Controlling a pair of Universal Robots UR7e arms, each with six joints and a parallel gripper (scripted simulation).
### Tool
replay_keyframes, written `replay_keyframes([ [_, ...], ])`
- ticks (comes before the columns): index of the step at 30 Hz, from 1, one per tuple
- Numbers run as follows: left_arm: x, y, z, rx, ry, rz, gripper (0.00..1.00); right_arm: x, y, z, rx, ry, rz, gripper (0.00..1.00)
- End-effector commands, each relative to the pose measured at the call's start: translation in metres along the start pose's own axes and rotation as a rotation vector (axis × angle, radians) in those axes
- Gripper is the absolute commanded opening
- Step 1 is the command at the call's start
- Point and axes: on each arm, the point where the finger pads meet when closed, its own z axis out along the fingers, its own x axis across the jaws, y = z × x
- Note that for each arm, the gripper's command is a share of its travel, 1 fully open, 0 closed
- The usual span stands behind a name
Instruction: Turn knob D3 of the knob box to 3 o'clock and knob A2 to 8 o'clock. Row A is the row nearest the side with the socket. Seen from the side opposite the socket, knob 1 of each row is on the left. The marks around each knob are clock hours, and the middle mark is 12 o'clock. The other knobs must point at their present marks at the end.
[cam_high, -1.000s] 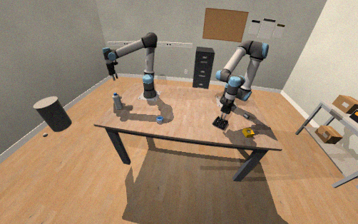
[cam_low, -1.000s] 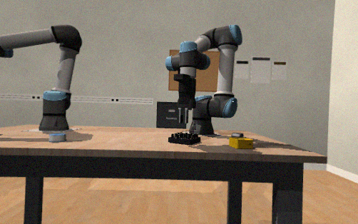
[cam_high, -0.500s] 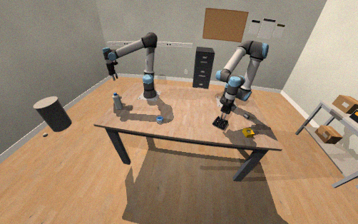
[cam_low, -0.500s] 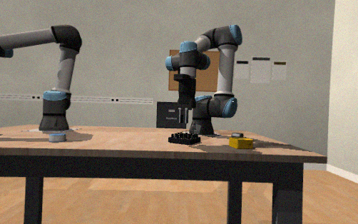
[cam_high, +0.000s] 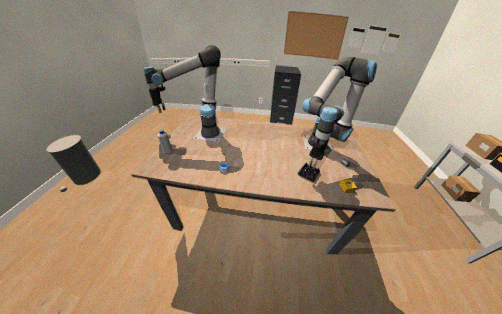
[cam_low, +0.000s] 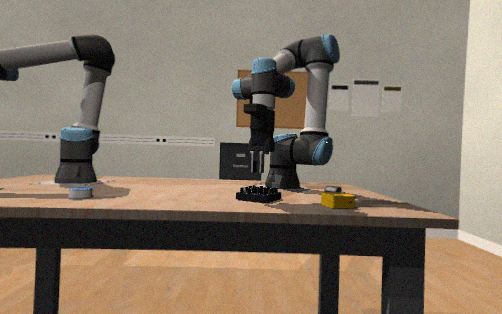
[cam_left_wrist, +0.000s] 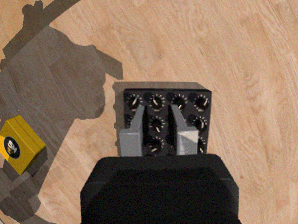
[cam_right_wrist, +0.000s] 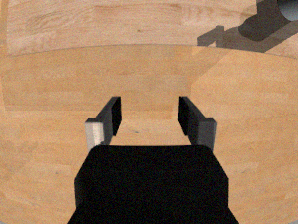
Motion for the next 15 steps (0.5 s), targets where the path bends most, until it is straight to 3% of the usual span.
replay_keyframes([
  [1,0.0,-0.0004,-0.0002,0.001,0.0,0.0,0.46,0.0001,0.0003,-0.0005,-0.002,0.0,0.0,1.0],
  [15,-0.0001,-0.0004,0.0059,0.001,0.0,0.0,0.46,0.0001,0.0003,-0.0005,-0.002,0.0,0.0,1.0],
])
